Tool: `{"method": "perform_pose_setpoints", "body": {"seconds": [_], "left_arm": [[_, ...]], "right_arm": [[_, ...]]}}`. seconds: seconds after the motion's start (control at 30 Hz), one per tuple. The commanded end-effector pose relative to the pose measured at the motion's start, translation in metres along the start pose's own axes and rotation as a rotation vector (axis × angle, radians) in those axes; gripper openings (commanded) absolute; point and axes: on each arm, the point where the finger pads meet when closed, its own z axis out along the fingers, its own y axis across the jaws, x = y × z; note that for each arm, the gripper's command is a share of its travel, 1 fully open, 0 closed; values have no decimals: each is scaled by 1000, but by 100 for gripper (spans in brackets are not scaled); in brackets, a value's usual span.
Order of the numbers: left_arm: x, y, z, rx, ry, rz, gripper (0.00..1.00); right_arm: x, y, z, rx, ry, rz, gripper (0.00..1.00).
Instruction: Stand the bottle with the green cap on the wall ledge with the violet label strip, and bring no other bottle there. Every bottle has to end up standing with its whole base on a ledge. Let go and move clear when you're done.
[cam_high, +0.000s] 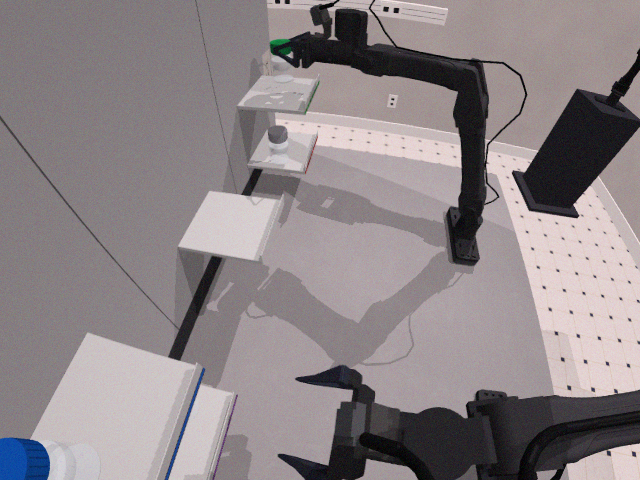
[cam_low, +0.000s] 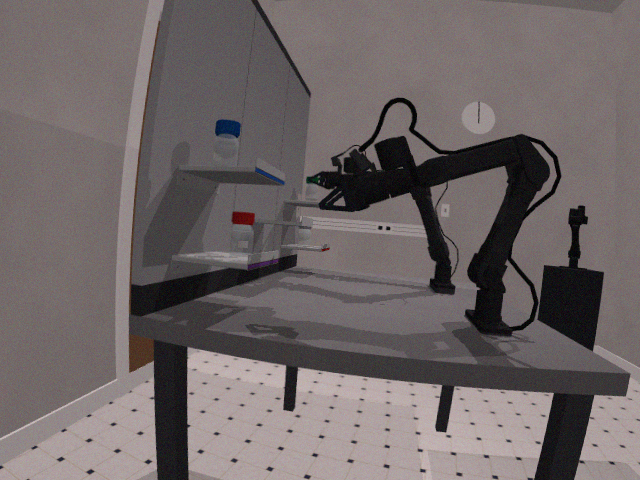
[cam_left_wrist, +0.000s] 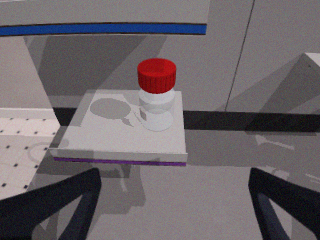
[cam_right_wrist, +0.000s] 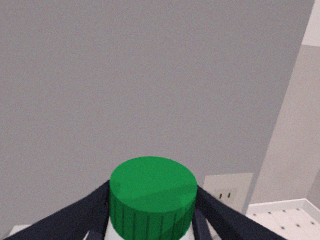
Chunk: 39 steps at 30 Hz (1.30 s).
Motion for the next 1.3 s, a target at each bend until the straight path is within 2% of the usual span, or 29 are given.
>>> {"method": "perform_pose_setpoints", "body": {"seconds": [0.0, 0.2, 0.3, 0.4, 0.47, 0.57, 0.7, 0.87, 0.93, 1.07, 1.17, 1.27], "left_arm": [[-19, -3, -6, 3, -61, 10, 100], [-18, 0, -6, -13, -60, 0, 100], [-40, -2, -18, -45, -111, 8, 100], [-82, -17, -43, -54, -222, 45, 100], [-82, -17, -43, -54, -222, 45, 100], [-118, -31, -64, -46, -323, 71, 100], [-144, -45, -81, -32, -392, 85, 100], [-150, -53, -84, -6, -401, 82, 100], [-150, -53, -84, -6, -399, 82, 100], [-150, -53, -84, -6, -399, 82, 100], [-150, -53, -84, -6, -399, 82, 100], [-150, -53, -84, -6, -399, 82, 100]], "right_arm": [[-51, 2, -7, -2, -54, -11, 50], [-61, 3, -8, -3, -54, -11, 50], [-61, 3, -8, -3, -54, -11, 50], [-61, 3, -8, -3, -54, -11, 50], [-61, 3, -8, -3, -54, -11, 50], [-70, 3, -12, -3, -76, -16, 50], [-70, 3, -12, -3, -76, -16, 50], [-64, 3, -10, -1, -65, -14, 50], [-74, 3, -13, 24, -93, -9, 50], [-75, 5, -13, 55, -102, -3, 50], [-69, 27, -10, 113, -104, 18, 50], [-59, 73, -15, 171, -108, 46, 50]]}}
